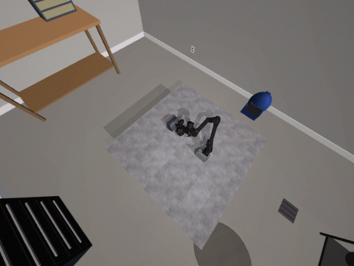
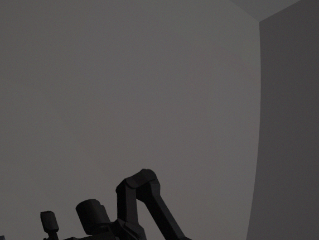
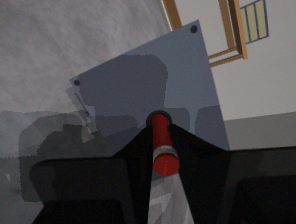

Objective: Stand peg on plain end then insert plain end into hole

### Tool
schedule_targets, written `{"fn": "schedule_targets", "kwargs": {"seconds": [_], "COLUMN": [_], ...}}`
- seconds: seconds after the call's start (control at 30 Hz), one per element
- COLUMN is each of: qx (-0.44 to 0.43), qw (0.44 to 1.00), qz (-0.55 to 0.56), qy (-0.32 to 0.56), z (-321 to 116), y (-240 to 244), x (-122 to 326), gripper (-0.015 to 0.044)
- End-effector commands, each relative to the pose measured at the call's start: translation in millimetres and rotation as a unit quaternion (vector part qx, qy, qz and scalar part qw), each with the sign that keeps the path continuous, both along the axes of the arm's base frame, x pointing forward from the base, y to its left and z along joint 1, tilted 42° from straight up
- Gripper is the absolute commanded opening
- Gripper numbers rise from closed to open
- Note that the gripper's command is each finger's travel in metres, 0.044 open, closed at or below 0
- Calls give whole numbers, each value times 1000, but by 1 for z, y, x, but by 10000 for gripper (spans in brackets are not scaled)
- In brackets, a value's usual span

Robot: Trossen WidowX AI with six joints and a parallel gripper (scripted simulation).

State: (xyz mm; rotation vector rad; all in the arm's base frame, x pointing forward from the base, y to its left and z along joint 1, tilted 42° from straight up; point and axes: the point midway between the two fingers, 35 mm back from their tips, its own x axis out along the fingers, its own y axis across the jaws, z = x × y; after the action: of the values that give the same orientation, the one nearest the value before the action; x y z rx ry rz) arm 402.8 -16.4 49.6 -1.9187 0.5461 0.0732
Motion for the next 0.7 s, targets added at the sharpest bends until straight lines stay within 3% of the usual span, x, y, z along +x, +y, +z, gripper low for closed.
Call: {"fn": "schedule_targets", "kwargs": {"seconds": [0.0,0.5,0.67], "qx": [0,0,0], "qw": [1000,1000,1000], "qz": [0,0,1], "qy": [0,0,1], "z": [0,1,4], "y": [0,1,4], "x": [0,-3,-7], "gripper": [53,440,440]}}
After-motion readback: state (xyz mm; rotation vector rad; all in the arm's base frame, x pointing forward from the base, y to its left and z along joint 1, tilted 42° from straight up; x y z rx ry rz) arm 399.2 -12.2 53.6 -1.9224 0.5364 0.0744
